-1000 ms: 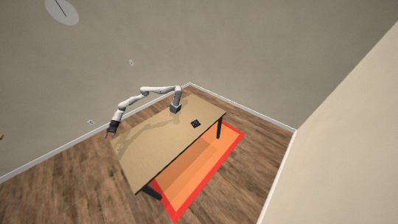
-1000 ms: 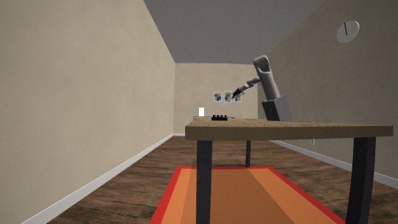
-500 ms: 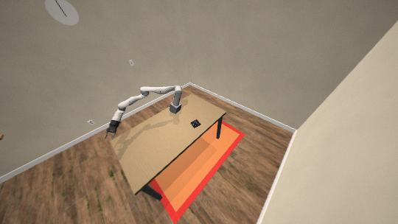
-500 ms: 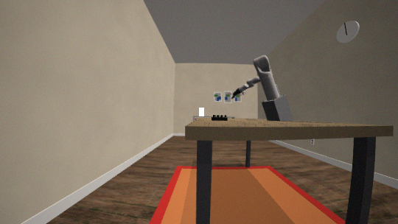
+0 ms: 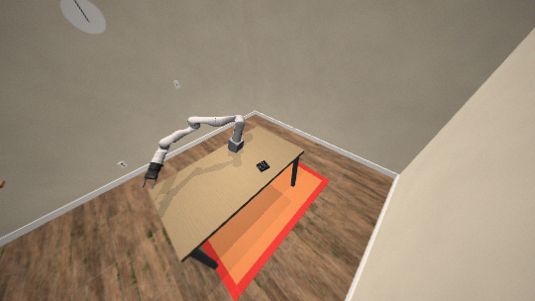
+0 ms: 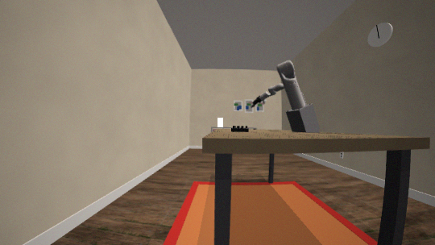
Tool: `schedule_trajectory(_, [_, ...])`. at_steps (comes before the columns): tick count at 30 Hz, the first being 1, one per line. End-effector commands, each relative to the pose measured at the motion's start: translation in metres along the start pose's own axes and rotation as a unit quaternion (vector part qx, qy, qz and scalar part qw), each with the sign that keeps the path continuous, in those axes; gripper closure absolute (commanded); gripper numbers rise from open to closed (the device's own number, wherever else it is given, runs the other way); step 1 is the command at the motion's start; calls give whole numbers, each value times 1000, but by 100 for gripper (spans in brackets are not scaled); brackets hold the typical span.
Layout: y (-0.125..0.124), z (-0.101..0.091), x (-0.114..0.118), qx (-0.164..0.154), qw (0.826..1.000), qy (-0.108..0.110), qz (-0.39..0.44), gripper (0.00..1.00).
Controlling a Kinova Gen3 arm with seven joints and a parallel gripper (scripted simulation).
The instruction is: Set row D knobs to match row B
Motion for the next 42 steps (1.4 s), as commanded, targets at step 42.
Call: schedule_trajectory(42, [137,74,163,-53,987,108,109,0])
Point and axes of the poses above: the point where the finger pads meet when closed, its own z axis out along the fingers, its own x axis across the jaws, y = z × x, the point moved 3 cm from there along -z, back along the fingers, and after that the axes turned 8 degrees about z, right-handed, at the moved point
